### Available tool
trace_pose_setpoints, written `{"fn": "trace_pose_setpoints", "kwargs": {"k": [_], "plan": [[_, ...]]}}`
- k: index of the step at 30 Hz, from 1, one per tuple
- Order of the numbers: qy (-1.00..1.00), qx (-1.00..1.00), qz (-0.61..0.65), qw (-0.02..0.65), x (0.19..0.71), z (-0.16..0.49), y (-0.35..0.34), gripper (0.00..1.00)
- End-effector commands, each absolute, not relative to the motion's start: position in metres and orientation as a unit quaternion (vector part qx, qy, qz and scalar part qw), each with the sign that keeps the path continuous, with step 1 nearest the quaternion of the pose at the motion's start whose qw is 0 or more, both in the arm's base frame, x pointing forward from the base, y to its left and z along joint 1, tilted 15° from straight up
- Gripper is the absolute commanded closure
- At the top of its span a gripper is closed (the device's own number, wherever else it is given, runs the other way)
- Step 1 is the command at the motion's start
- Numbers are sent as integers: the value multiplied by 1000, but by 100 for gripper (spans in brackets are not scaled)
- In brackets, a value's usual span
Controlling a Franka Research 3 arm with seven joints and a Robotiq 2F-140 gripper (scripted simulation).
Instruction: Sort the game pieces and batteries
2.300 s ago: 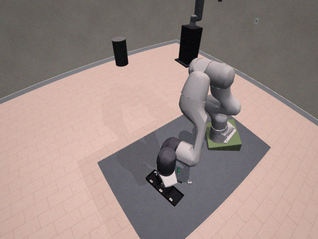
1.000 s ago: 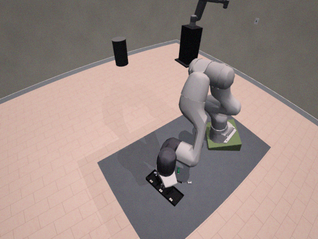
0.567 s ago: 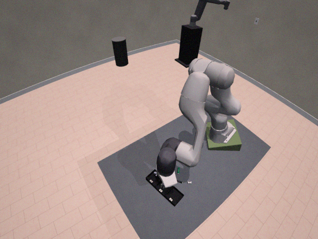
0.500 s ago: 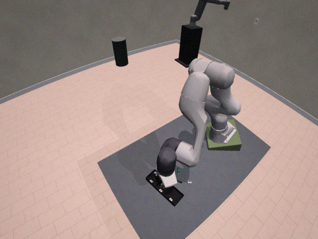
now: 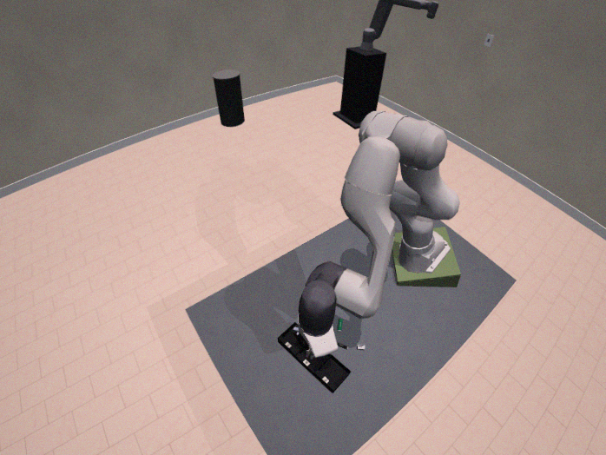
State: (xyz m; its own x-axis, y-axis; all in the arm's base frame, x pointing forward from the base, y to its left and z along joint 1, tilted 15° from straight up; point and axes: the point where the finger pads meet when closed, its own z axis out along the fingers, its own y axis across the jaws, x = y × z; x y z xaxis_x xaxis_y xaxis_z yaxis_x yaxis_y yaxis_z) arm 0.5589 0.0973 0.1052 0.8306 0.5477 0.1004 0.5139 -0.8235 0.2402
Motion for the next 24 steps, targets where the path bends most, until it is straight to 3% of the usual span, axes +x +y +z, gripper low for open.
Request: {"fn": "trace_pose_setpoints", "kwargs": {"k": [1, 24], "plan": [[275, 953, 83, 101, 559, 104, 95, 95], [275, 953, 83, 101, 558, 112, 97, 95]]}}
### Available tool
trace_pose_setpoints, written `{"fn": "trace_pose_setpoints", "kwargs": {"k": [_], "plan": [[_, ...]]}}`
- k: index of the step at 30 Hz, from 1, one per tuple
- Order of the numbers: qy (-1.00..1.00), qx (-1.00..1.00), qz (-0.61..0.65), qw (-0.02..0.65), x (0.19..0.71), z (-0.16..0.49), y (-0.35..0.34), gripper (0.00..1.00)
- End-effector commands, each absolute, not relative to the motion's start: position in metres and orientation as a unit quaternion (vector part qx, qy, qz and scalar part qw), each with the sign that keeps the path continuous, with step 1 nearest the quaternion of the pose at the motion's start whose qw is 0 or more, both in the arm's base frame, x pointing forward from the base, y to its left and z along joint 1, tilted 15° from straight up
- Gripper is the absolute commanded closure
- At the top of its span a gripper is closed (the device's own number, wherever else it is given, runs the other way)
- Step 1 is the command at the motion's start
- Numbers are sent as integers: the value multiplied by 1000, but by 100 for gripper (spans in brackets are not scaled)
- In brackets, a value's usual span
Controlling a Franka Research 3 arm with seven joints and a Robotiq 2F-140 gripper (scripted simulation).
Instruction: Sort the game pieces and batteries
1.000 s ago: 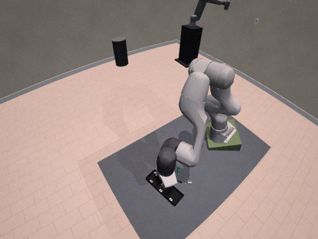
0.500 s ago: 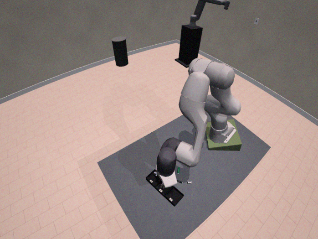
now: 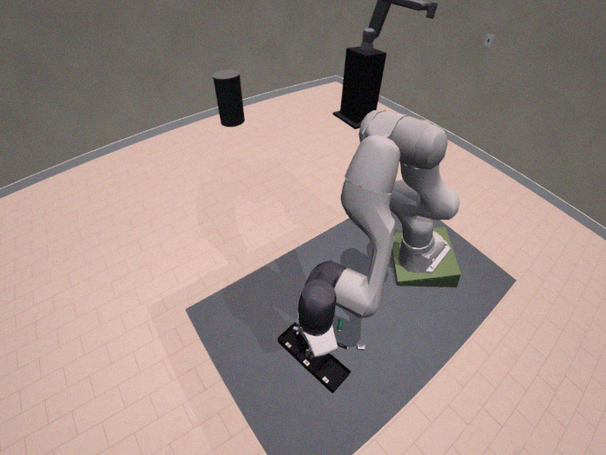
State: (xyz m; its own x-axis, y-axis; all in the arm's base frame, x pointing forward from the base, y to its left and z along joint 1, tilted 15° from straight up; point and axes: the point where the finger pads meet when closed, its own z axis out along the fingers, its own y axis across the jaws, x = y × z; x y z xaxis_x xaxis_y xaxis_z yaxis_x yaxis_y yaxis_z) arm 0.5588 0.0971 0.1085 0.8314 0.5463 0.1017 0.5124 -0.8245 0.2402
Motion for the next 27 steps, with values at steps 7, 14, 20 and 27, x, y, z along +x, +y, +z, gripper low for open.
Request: {"fn": "trace_pose_setpoints", "kwargs": {"k": [7, 14, 20, 27], "plan": [[275, 953, 83, 101, 556, 121, 98, 95], [275, 953, 83, 101, 554, 128, 99, 95], [275, 953, 83, 101, 551, 140, 101, 95], [275, 953, 83, 101, 548, 155, 103, 95]]}}
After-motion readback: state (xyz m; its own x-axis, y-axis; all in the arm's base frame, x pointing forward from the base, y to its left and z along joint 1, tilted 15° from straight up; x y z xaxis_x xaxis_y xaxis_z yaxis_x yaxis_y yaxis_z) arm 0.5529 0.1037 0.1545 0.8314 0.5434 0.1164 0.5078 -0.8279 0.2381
